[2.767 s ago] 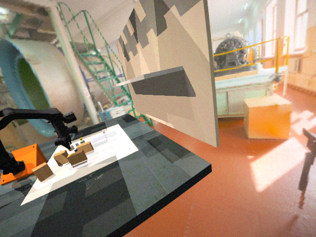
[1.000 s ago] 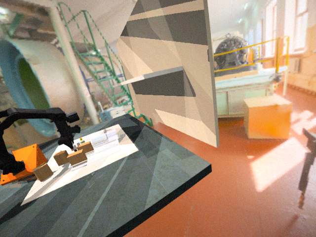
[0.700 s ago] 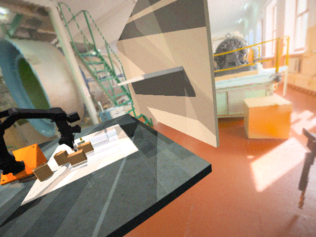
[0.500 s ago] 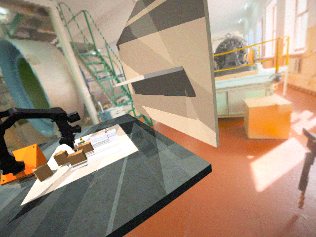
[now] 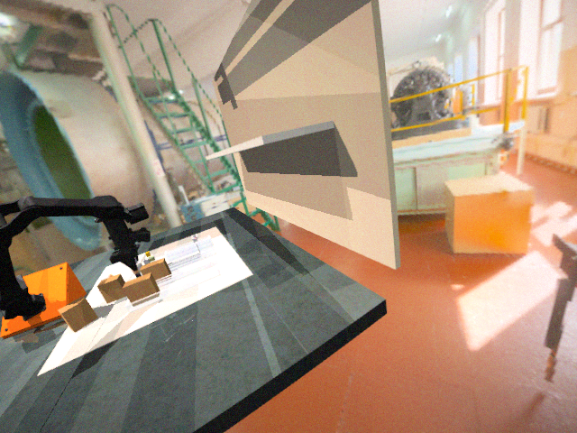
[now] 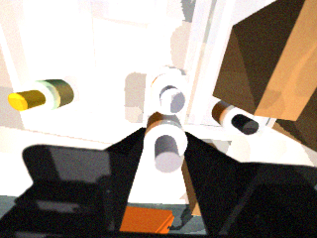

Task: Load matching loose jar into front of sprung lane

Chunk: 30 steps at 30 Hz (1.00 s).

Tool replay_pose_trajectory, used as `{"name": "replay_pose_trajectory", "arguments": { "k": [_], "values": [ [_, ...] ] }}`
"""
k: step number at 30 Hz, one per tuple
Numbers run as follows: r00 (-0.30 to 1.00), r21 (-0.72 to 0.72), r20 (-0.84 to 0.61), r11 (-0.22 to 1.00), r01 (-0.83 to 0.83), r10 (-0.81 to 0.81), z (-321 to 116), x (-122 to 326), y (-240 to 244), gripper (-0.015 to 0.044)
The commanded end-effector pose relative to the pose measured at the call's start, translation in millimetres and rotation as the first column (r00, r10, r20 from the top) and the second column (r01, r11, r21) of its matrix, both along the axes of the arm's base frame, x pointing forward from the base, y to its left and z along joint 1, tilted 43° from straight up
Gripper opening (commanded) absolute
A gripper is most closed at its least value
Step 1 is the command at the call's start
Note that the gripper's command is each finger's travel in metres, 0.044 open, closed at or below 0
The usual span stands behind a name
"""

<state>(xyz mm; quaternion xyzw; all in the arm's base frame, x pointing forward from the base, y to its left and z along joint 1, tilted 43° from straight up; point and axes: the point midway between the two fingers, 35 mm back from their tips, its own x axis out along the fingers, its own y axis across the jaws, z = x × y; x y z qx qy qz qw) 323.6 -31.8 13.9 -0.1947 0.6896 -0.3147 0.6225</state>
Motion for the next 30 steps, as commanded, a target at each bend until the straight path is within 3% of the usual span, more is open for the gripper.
{"name": "replay_pose_trajectory", "arguments": {
  "k": [1, 30],
  "values": [
    [1.0, -0.008, 0.015, 1.0, -0.004, 0.004, -0.3, 7.5, -1.9, 0.0],
    [1.0, -0.009, 0.016, 1.0, -0.004, 0.004, 1.0, 18.8, -4.8, 0.0]
  ]
}}
